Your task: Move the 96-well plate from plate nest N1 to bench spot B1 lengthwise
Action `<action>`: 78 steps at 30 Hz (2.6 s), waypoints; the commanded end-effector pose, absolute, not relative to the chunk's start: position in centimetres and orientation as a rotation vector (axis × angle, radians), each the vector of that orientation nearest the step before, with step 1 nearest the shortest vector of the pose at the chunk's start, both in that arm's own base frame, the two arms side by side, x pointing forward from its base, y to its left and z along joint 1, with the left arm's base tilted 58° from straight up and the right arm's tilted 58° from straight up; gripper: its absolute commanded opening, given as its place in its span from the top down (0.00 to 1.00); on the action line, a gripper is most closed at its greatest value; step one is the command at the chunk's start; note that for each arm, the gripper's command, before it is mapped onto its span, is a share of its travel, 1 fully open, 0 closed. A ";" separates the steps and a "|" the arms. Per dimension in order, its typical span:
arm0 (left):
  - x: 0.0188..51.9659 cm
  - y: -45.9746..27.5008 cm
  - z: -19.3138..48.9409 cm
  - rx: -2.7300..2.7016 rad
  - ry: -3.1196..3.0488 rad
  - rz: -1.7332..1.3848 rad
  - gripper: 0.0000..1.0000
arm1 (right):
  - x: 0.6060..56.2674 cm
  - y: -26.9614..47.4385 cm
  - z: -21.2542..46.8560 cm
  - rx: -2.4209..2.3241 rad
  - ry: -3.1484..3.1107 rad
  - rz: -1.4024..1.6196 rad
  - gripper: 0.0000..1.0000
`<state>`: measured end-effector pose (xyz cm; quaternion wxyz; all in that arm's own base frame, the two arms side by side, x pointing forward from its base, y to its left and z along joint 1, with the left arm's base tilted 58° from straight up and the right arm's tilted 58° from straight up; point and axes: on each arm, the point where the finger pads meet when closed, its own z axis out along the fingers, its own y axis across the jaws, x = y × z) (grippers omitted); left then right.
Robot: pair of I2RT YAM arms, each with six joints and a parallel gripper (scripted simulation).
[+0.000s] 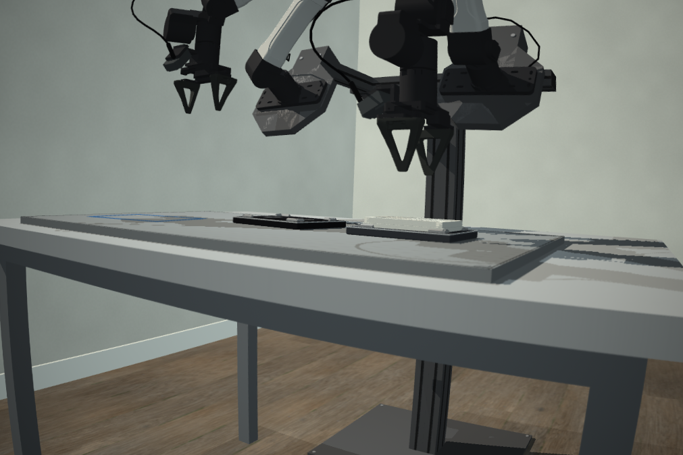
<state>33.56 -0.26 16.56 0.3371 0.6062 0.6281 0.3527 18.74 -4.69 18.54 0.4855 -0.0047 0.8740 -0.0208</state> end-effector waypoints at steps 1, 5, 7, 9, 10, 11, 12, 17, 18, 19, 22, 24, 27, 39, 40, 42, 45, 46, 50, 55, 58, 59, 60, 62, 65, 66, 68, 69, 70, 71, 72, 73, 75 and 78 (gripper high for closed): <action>33.4 -0.5 16.2 1.611 1.629 0.898 0.00 | 18.6 -4.6 18.6 -0.019 2.129 -0.047 0.00; 33.5 -0.4 16.6 1.590 1.627 0.912 0.00 | 18.6 -4.6 18.6 -0.019 2.129 -0.047 0.00; 33.5 -0.4 16.6 1.590 1.627 0.912 0.00 | 18.6 -4.6 18.6 -0.019 2.129 -0.047 0.00; 33.5 -0.4 16.6 1.590 1.627 0.912 0.00 | 18.6 -4.6 18.6 -0.019 2.129 -0.047 0.00; 33.5 -0.4 16.6 1.590 1.627 0.912 0.00 | 18.6 -4.6 18.6 -0.019 2.129 -0.047 0.00; 33.9 -0.5 16.1 1.604 1.624 0.904 0.00 | 18.6 -4.6 18.6 -0.019 2.129 -0.047 0.00; 34.0 -0.5 15.9 1.604 1.626 0.903 0.00 | 18.6 -4.6 18.6 -0.019 2.129 -0.047 0.00; 34.4 -0.4 15.6 1.603 1.630 0.904 0.00 | 18.6 -4.6 18.6 -0.019 2.129 -0.047 0.00; 34.6 -0.3 15.6 1.600 1.631 0.907 0.00 | 18.6 -4.6 18.6 -0.019 2.129 -0.047 0.00; 34.8 -0.3 15.7 1.598 1.629 0.909 0.00 | 18.6 -4.6 18.6 -0.019 2.129 -0.047 0.00; 35.4 -0.4 15.8 1.594 1.619 0.911 0.00 | 18.6 -4.6 18.6 -0.019 2.129 -0.047 0.00; 35.7 -0.3 15.7 1.592 1.622 0.913 0.00 | 18.6 -4.6 18.6 -0.019 2.129 -0.047 0.00; 36.1 -0.4 15.4 1.594 1.620 0.911 0.00 | 18.6 -4.6 18.6 -0.019 2.129 -0.047 0.00; 37.6 -0.2 14.5 1.594 1.624 0.912 0.00 | 18.6 -4.6 18.6 -0.019 2.129 -0.047 0.00; 37.7 -0.2 14.4 1.595 1.624 0.912 0.00 | 18.6 -4.6 18.6 -0.019 2.129 -0.047 0.00; 38.0 -0.3 14.2 1.596 1.622 0.910 0.00 | 18.6 -4.6 18.6 -0.019 2.129 -0.047 0.00; 38.4 -0.2 14.0 1.594 1.625 0.912 0.00 | 18.6 -4.6 18.6 -0.019 2.129 -0.047 0.00; 38.6 -0.2 13.9 1.595 1.624 0.912 0.00 | 18.6 -4.6 18.6 -0.019 2.129 -0.047 0.00; 39.0 -0.2 13.6 1.596 1.623 0.910 0.00 | 18.6 -4.6 18.6 -0.019 2.129 -0.047 0.00; 39.6 -0.2 13.2 1.596 1.623 0.910 0.00 | 18.6 -4.6 18.6 -0.019 2.129 -0.047 0.00; 40.0 -0.2 12.9 1.596 1.625 0.910 0.00 | 18.6 -4.6 18.6 -0.019 2.129 -0.047 0.00; 40.1 -0.1 12.8 1.595 1.626 0.911 0.00 | 18.6 -4.6 18.6 -0.019 2.129 -0.047 0.00; 40.2 -0.1 12.7 1.595 1.626 0.911 0.00 | 18.6 -4.6 18.6 -0.019 2.129 -0.047 0.00; 40.5 -0.2 12.5 1.597 1.624 0.909 0.00 | 18.6 -4.6 18.6 -0.019 2.129 -0.047 0.00; 40.9 -0.1 12.3 1.596 1.625 0.910 0.00 | 18.6 -4.6 18.6 -0.019 2.129 -0.047 0.00; 40.9 -0.1 12.3 1.596 1.626 0.910 0.00 | 18.6 -4.6 18.6 -0.019 2.129 -0.047 0.00; 40.9 -0.1 12.3 1.596 1.626 0.910 0.00 | 18.6 -4.6 18.6 -0.019 2.129 -0.047 0.00; 40.7 -0.1 13.5 1.574 1.607 0.930 0.00 | 18.6 -4.6 18.6 -0.019 2.129 -0.047 0.00; 40.7 -0.1 13.4 1.574 1.607 0.930 0.00 | 18.6 -4.6 18.6 -0.019 2.129 -0.047 0.00; 40.7 -0.1 13.5 1.573 1.606 0.931 0.00 | 18.6 -4.6 18.6 -0.019 2.129 -0.047 0.00; 40.7 -0.1 13.4 1.574 1.607 0.930 0.00 | 18.6 -4.6 18.6 -0.019 2.129 -0.047 0.00; 40.5 -0.2 12.6 1.590 1.628 0.912 0.00 | 18.6 -4.6 18.6 -0.019 2.129 -0.047 0.00; 40.5 -0.2 12.6 1.590 1.628 0.912 0.00 | 18.6 -4.6 18.6 -0.019 2.129 -0.047 0.00; 40.4 -0.2 12.6 1.590 1.628 0.912 0.00 | 18.6 -4.6 18.6 -0.019 2.129 -0.047 0.00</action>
